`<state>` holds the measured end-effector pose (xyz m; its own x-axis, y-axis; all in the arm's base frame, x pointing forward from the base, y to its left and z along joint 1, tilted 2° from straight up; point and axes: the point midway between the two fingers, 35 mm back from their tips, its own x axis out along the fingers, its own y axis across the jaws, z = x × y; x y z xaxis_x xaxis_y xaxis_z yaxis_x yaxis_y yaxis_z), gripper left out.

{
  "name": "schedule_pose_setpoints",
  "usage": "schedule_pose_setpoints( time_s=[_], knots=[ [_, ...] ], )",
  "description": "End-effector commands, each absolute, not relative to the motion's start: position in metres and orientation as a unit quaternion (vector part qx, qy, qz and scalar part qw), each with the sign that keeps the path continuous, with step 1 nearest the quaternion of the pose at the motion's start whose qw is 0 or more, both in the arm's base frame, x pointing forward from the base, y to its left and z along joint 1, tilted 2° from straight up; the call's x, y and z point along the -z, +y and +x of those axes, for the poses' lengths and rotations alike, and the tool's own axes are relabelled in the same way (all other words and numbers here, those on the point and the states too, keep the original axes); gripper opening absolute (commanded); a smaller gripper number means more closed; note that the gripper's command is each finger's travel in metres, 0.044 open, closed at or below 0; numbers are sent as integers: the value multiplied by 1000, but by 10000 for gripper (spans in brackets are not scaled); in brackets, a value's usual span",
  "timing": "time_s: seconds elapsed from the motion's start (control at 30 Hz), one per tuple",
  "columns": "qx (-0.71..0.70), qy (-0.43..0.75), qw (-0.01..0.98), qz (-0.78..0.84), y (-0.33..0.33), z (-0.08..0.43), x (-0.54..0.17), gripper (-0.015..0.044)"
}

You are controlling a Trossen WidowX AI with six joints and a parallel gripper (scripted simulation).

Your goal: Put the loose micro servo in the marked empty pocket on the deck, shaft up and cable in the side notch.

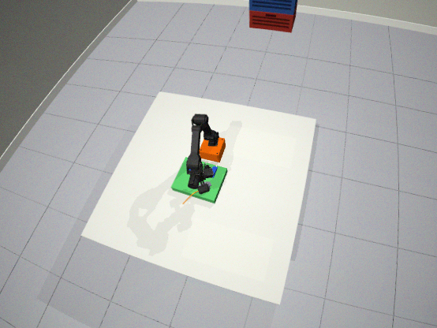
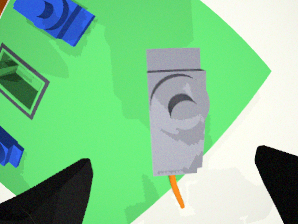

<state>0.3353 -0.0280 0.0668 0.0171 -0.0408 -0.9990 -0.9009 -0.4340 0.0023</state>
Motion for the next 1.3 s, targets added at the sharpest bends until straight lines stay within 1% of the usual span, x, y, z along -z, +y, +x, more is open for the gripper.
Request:
schedule_pose_setpoints(
  time_s=[0.0, 0.47, 0.9, 1.07, 1.13, 1.17, 1.27],
  knots=[
    [-585, 381, 368, -614, -28, 336, -62, 440],
    [-585, 381, 368, -614, -28, 336, -44, 440],
    [-585, 381, 368, -614, -28, 336, -44, 99],
    [-585, 381, 368, -614, -28, 336, -44, 65],
    [-585, 381, 368, -614, -28, 337, -47, 13],
    [-585, 381, 368, -614, -28, 337, -49, 0],
    [-585, 381, 368, -614, -28, 335, -62, 0]
  ],
)
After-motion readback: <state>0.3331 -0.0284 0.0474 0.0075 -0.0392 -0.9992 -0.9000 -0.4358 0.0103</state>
